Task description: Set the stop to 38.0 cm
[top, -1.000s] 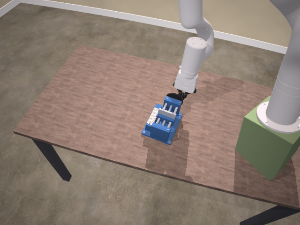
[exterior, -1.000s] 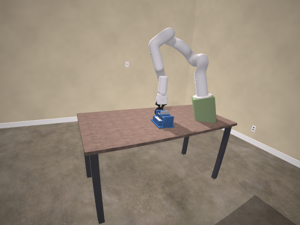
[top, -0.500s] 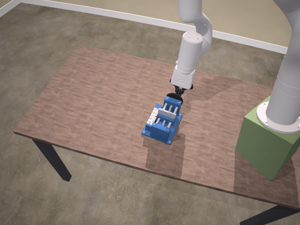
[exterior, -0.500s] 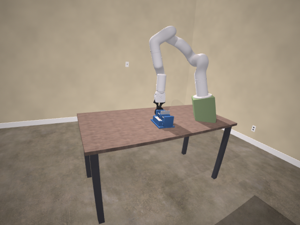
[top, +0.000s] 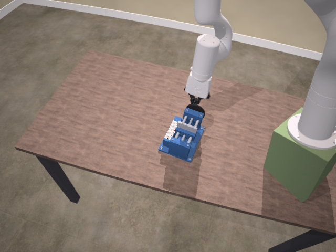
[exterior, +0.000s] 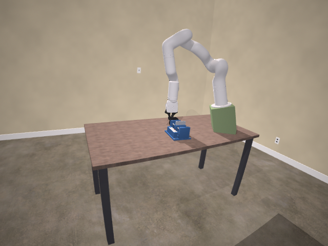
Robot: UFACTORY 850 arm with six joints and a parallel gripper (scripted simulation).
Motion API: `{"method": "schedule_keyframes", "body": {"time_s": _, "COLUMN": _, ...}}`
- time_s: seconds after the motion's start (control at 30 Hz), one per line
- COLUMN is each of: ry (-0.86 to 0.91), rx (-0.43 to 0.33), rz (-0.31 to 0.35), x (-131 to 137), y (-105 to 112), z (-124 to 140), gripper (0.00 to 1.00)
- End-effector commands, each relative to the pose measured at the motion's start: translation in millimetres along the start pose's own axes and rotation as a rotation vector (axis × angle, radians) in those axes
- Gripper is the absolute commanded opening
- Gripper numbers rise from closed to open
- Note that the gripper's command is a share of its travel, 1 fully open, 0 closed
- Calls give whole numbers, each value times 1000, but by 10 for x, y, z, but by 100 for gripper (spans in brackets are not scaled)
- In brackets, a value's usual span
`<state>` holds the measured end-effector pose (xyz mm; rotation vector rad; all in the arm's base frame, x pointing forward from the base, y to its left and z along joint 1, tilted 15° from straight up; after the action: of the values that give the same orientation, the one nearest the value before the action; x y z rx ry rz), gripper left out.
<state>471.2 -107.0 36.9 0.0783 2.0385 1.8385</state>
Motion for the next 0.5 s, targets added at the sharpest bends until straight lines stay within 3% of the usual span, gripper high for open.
{"method": "schedule_keyframes", "body": {"time_s": 0.0, "ry": 0, "rx": 2, "rz": 2, "x": -89, "y": -86, "z": 23, "gripper": 6}}
{"method": "schedule_keyframes", "body": {"time_s": 0.47, "ry": 0, "rx": 2, "rz": 2, "x": -126, "y": -380, "z": 32, "gripper": 6}}
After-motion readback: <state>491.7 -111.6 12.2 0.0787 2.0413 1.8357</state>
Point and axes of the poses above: the point where the finger pads meet when closed, its own y axis back along the fingers, its own x axis across the jaws, z = x × y, the point moved 5 cm from there along y, back along the fingers, and after that the axes turned 15 degrees about -y, right-handed, at the moved point
